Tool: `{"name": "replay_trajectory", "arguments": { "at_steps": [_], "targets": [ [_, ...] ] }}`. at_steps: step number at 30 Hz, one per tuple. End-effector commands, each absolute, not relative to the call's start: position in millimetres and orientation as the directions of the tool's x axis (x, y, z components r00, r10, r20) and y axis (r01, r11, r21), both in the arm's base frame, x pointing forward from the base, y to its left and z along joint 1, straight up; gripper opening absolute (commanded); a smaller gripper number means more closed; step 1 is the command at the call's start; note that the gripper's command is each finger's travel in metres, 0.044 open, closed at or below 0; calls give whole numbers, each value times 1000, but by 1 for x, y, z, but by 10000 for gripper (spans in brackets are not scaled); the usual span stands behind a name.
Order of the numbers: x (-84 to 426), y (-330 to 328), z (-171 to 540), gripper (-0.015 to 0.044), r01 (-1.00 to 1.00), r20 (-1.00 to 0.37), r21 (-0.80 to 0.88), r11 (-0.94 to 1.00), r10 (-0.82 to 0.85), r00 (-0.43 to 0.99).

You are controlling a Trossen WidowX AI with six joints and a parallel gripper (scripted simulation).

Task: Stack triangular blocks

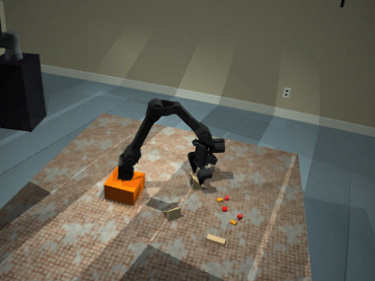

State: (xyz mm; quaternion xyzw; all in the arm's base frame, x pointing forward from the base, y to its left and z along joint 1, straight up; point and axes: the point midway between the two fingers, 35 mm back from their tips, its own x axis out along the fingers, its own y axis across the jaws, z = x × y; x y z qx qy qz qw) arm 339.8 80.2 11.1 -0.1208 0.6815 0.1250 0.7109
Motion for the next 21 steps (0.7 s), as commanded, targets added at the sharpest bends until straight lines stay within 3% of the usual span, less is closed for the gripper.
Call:
{"name": "replay_trajectory", "arguments": {
  "at_steps": [1,21],
  "targets": [
    [338,81,1,440,-339,-999,4,941,16,32],
    [333,82,-28,440,-339,-999,4,941,15,31]
  ]
}}
